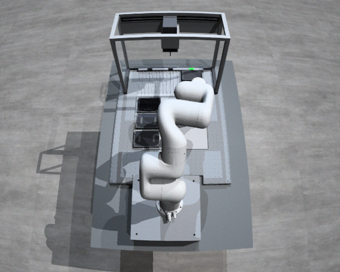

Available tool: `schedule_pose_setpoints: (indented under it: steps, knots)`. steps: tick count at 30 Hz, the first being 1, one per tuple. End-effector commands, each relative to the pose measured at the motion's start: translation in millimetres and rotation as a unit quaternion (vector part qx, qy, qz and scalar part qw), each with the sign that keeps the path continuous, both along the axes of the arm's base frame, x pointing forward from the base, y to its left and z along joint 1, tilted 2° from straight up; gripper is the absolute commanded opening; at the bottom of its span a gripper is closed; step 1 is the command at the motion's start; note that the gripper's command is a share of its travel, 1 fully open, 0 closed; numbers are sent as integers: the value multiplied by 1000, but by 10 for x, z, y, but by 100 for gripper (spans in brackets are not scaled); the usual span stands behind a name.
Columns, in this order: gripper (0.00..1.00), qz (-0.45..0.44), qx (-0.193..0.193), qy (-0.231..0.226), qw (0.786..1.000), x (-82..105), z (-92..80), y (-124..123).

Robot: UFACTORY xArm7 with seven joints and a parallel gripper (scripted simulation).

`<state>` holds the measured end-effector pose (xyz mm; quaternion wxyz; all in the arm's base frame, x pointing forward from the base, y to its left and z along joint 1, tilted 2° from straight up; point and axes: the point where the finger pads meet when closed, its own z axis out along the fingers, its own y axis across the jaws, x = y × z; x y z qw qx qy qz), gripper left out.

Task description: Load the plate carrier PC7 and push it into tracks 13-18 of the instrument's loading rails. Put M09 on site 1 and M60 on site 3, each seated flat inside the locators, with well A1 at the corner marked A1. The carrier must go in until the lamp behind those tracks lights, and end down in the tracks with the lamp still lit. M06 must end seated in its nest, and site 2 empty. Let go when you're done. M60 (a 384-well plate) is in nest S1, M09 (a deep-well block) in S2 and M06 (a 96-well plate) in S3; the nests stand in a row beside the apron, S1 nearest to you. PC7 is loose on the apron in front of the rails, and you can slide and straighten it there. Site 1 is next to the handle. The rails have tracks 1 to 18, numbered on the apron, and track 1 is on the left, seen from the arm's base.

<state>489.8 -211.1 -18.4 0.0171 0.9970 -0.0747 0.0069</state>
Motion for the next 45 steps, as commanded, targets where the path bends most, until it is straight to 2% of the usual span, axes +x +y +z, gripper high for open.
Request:
schedule_pose_setpoints:
  steps: [1, 45]
  knots:
    - [82, 0, -1, -2, 1000, 13, 80, -3]
    - [82, 0, -1, -2, 1000, 4, 747, 21]
